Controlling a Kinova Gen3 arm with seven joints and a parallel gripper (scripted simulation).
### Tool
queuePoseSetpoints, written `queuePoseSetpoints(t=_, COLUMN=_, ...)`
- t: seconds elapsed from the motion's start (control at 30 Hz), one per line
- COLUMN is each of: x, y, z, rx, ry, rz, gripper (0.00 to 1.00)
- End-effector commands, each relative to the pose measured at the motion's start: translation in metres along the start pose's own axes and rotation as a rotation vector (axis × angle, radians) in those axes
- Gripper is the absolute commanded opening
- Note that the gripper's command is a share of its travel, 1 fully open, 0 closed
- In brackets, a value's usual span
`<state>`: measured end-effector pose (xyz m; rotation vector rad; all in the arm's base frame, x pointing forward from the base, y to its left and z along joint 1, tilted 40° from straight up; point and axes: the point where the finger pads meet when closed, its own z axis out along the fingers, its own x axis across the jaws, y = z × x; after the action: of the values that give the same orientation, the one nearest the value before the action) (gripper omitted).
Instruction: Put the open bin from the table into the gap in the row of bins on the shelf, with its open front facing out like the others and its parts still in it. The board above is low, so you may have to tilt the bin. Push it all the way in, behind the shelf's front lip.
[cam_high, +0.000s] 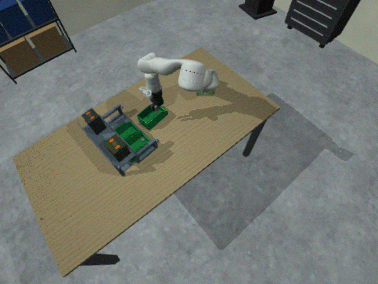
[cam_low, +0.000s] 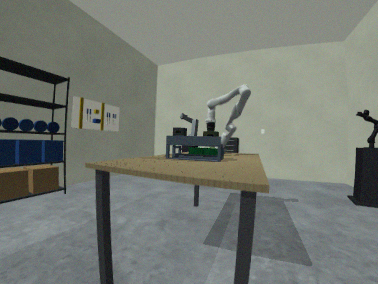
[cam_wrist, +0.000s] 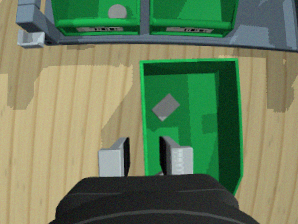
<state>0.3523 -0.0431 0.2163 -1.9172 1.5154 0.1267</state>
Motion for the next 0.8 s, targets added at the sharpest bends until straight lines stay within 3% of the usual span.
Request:
queuePoseSetpoints(t=0.0, x=-0.001, y=0.001, z=0.006, rx=-0.004, ry=-0.002, rz=-0.005, gripper=0.55)
queuePoseSetpoints(t=0.4, x=0.0, y=0.0, z=0.025, rx=-0.003, ry=0.0, rz=-0.007, gripper=0.55)
queuePoseSetpoints(t=0.77, x=0.001, y=-0.001, z=0.031, rx=-0.002, ry=0.001, rz=-0.009, gripper=0.55)
